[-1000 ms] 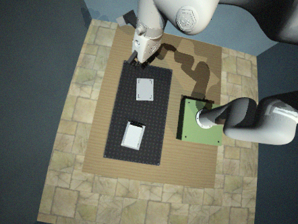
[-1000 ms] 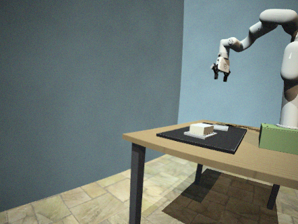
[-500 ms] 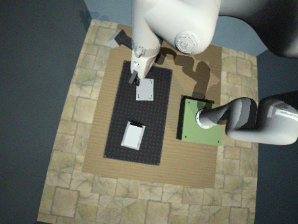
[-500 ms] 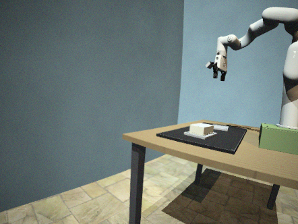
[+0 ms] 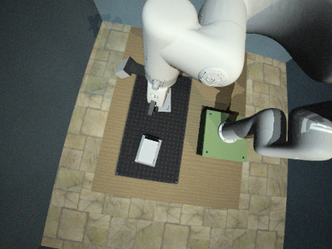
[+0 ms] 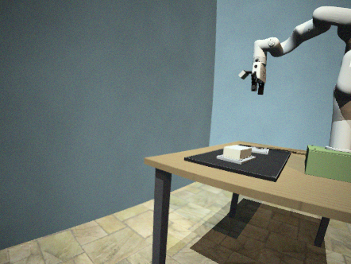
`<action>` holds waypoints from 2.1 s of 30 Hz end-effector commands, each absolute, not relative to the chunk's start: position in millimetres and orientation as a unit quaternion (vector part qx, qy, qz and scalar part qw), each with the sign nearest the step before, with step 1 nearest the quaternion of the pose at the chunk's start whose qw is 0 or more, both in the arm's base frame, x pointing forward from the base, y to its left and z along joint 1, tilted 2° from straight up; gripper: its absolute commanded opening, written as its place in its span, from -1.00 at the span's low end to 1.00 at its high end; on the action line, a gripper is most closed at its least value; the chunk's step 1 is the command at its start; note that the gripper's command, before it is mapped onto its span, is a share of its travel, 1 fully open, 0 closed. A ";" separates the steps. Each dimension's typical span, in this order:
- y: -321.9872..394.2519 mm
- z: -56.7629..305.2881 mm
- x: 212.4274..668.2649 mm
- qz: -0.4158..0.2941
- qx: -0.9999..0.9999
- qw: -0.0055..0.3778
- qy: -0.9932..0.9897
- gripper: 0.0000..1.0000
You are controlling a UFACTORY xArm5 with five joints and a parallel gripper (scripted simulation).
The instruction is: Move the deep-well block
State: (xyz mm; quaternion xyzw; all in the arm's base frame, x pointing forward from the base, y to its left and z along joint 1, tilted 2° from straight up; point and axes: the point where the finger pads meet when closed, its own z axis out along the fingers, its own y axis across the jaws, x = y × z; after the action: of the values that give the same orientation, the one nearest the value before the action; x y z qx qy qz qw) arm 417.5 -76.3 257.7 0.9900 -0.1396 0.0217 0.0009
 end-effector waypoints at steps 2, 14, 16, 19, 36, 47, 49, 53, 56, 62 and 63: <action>-53.8 257.1 414.7 0.014 0.997 0.001 -0.076 1.00; -19.2 227.5 417.8 0.010 0.999 0.001 0.046 1.00; -13.5 219.5 419.5 0.010 0.997 0.001 0.079 1.00; -4.9 207.4 422.0 0.008 0.992 0.001 0.129 1.00; 38.2 147.2 434.5 0.003 0.929 0.001 0.370 1.00; 64.3 111.0 442.0 0.001 0.863 0.001 0.505 1.00; 70.0 103.0 443.7 0.001 0.846 0.000 0.533 1.00; 81.6 86.9 447.0 0.000 0.809 0.000 0.588 1.00; 90.3 74.9 449.5 0.000 0.787 0.000 0.617 1.00; 101.8 58.8 452.8 0.000 0.787 0.000 0.617 1.00; 104.7 54.8 453.6 0.000 0.787 0.000 0.617 1.00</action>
State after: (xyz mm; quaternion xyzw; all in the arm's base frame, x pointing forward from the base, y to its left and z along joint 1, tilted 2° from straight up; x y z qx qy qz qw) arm 449.5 95.4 66.8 0.7881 0.6156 -0.0012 -0.0006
